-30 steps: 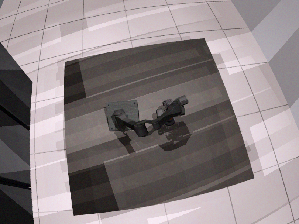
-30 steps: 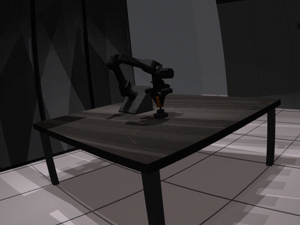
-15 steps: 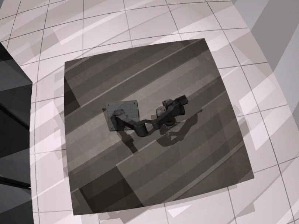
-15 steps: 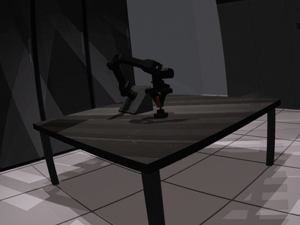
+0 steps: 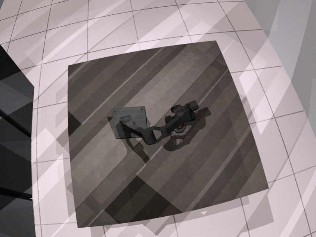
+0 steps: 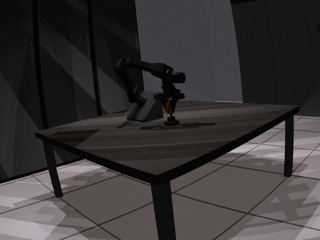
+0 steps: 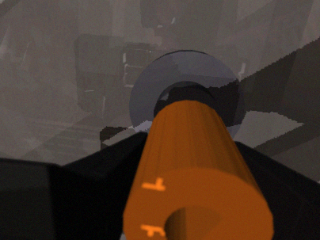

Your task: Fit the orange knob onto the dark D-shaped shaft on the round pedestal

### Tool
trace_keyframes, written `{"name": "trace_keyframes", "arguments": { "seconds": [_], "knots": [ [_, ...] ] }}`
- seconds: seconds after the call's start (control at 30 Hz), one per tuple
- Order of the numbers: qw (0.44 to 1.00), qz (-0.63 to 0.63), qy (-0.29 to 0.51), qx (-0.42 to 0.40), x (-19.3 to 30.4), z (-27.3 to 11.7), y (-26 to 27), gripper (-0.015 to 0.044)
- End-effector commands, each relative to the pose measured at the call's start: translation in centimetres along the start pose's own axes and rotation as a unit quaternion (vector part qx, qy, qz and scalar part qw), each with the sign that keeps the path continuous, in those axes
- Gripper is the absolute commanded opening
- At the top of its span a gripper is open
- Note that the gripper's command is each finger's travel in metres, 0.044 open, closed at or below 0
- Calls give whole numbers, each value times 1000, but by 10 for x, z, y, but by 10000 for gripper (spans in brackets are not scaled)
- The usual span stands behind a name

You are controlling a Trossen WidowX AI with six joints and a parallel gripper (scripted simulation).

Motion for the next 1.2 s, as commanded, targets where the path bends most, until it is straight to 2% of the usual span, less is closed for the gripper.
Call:
{"name": "trace_keyframes", "arguments": {
  "seconds": [0.0, 0.97, 1.17],
  "knots": [
    [999, -52, 0, 0, 1, 0, -1, 0],
    [998, -66, 0, 0, 1, -1, -1, 0],
    [989, -149, 0, 0, 0, 0, -2, 0]
  ]
}}
Point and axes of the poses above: the point midway between the two fingers, 35 mm back from their tips, its own z axis out along the fingers, its own y axis across the jaws, x = y × z, the point moved 10 cm from there along -z, back along the fingers
